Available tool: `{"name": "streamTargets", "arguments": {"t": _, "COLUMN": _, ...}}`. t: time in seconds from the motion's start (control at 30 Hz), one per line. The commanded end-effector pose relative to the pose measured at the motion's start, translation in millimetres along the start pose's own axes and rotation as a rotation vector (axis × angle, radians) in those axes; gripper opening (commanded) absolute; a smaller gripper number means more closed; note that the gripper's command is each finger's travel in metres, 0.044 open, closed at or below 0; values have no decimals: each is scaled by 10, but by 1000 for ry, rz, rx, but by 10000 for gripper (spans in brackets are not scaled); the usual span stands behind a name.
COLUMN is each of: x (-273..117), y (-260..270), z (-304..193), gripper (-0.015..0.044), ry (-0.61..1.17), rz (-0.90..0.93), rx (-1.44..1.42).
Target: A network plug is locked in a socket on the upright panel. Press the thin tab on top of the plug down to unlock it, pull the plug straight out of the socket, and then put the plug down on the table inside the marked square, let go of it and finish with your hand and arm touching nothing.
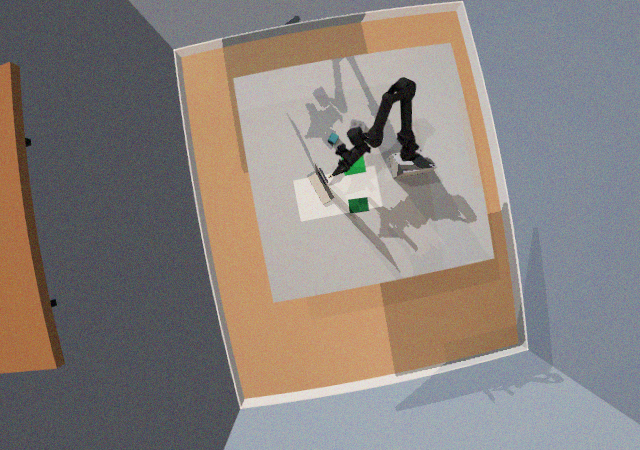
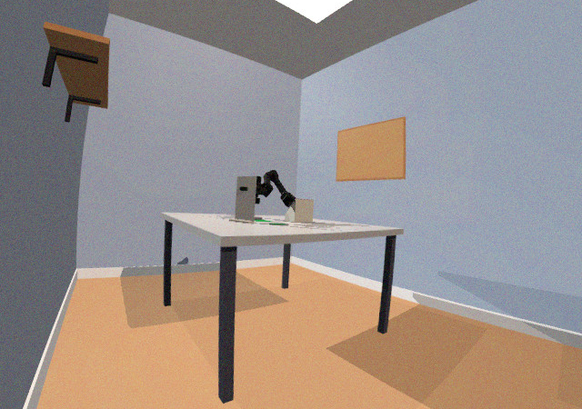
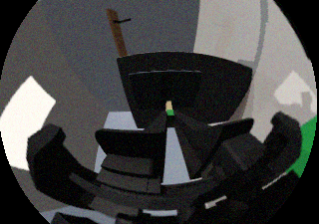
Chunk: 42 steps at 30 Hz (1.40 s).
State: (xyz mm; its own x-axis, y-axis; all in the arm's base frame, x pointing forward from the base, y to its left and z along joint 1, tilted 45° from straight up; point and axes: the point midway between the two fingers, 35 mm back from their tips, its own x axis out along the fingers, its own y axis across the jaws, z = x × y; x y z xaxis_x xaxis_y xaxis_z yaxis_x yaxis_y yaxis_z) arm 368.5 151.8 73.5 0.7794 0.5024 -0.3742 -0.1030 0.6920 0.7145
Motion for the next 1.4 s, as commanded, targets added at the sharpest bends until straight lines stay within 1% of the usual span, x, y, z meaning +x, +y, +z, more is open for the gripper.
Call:
{"name": "streamTargets", "arguments": {"t": 0.0, "x": -31, "y": -24, "z": -24, "gripper": 0, "ry": 9, "rz": -5, "rx": -1}}
{"name": "streamTargets", "arguments": {"t": 1.37, "x": -226, "y": -24, "z": 5, "gripper": 0, "ry": 9, "rz": -6, "rx": -1}}
